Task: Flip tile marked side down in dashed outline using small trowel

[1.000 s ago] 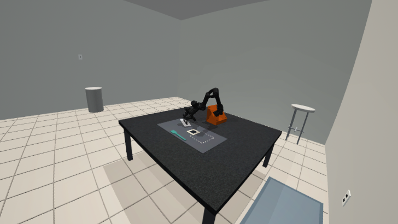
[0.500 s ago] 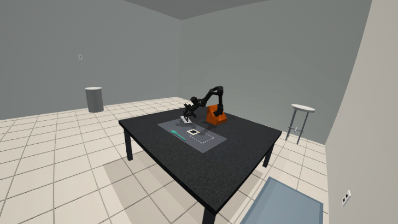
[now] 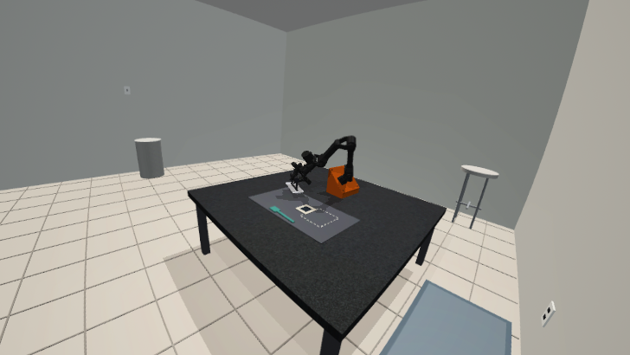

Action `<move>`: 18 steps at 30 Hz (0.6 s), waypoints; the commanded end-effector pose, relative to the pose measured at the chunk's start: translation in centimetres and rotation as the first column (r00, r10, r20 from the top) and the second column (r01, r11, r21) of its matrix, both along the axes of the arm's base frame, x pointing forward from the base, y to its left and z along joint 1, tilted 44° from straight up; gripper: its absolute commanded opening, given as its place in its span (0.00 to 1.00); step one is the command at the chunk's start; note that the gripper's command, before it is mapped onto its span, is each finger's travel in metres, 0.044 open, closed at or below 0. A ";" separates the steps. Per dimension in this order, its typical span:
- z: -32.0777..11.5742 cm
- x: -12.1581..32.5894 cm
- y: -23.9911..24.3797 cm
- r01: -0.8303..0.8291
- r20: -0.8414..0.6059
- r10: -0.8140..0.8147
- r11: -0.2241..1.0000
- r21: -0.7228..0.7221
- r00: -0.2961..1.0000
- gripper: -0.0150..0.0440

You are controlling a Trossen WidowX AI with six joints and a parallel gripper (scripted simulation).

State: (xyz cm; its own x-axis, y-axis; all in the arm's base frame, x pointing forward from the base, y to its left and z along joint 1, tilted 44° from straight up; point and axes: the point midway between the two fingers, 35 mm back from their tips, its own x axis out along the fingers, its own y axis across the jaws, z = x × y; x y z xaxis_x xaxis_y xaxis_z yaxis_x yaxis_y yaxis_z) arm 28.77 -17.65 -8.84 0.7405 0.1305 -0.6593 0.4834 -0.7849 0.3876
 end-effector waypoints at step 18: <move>4.8 8.7 4.5 -0.276 0.236 0.317 0.942 -0.190 0.919 0.25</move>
State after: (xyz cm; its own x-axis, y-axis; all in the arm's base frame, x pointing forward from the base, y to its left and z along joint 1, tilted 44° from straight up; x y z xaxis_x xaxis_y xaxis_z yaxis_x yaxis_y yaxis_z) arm 37.04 -12.81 -4.49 0.8196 0.2914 -0.4934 0.5645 -0.5584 0.6079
